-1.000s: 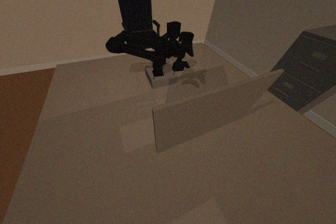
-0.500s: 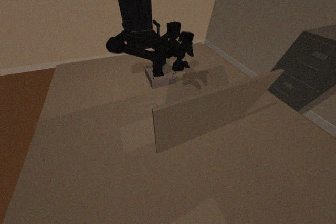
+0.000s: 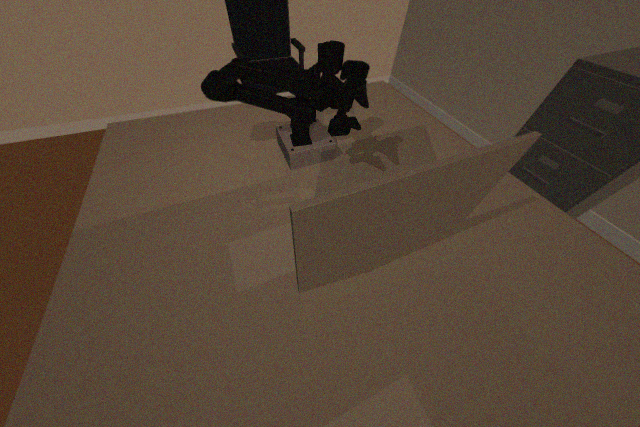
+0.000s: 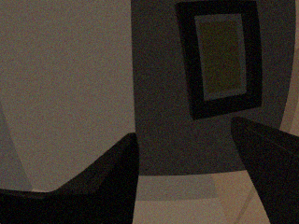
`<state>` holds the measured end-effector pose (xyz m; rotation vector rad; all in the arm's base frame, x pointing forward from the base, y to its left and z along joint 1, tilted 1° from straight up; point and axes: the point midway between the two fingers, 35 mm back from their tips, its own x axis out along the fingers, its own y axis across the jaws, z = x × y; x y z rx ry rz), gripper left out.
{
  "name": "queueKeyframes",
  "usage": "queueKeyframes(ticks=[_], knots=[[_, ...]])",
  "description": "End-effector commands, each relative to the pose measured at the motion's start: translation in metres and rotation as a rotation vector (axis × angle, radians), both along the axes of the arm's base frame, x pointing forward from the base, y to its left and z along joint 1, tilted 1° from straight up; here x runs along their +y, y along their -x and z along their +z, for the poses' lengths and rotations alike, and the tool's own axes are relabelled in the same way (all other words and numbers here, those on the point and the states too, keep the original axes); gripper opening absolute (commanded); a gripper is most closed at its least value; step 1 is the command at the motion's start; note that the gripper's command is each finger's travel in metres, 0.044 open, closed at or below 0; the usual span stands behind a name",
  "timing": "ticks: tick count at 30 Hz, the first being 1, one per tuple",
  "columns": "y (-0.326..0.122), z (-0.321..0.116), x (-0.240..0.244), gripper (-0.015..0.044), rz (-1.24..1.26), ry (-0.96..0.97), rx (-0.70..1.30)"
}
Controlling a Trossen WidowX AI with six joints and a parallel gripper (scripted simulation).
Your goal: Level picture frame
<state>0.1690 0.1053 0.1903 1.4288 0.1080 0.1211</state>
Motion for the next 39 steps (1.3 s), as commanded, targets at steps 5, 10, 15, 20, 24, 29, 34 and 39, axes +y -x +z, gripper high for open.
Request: queueKeyframes(ticks=[5,10,15,20,24,29,34,39], knots=[[0.0,-0.001,-0.001,0.026,-0.004,0.006,0.0],[0.0,-0.001,-0.001,0.026,-0.004,0.006,0.0],[0.0,-0.001,-0.001,0.026,-0.004,0.006,0.0],[0.0,-0.001,-0.001,0.026,-0.004,0.006,0.0],[0.0,-0.001,-0.001,0.026,-0.004,0.006,0.0],[0.0,-0.001,-0.001,0.026,-0.004,0.006,0.0],[-0.003,-0.001,0.002,0.026,0.0,0.001,0.0],[-0.027,-0.011,0.012,0.026,-0.003,0.004,0.003]])
